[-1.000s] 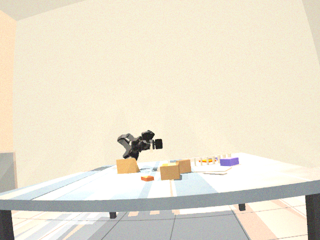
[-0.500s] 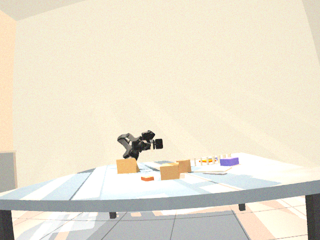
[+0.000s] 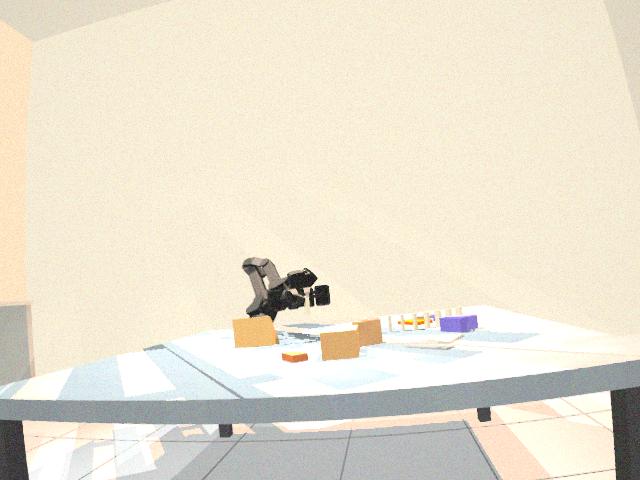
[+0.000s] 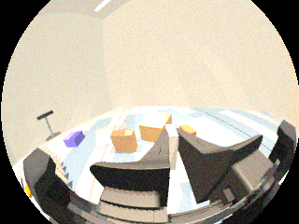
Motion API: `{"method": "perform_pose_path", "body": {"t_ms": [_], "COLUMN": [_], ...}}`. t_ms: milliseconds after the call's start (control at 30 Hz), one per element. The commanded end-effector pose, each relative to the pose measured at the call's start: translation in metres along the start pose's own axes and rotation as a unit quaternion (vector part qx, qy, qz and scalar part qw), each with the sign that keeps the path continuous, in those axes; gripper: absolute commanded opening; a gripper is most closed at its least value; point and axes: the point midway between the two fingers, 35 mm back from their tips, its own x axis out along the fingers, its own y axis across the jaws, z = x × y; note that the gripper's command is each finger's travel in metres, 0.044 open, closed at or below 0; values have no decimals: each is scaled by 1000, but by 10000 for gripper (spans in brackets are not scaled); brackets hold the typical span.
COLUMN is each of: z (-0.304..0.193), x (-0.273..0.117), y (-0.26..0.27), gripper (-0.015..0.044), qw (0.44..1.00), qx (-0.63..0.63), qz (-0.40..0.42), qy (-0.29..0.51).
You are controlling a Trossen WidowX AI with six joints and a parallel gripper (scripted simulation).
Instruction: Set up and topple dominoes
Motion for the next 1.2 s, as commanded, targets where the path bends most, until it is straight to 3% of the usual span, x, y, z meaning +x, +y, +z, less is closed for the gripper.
{"method": "perform_pose_path", "body": {"t_ms": [0,1167], "z": [-7,-66], "x": [2,6], "y": [-1,-3], "gripper": [24,24], "qw": [1000,1000], "qx": [1,-8], "qz": [-7,-28], "qy": [3,-8]}}
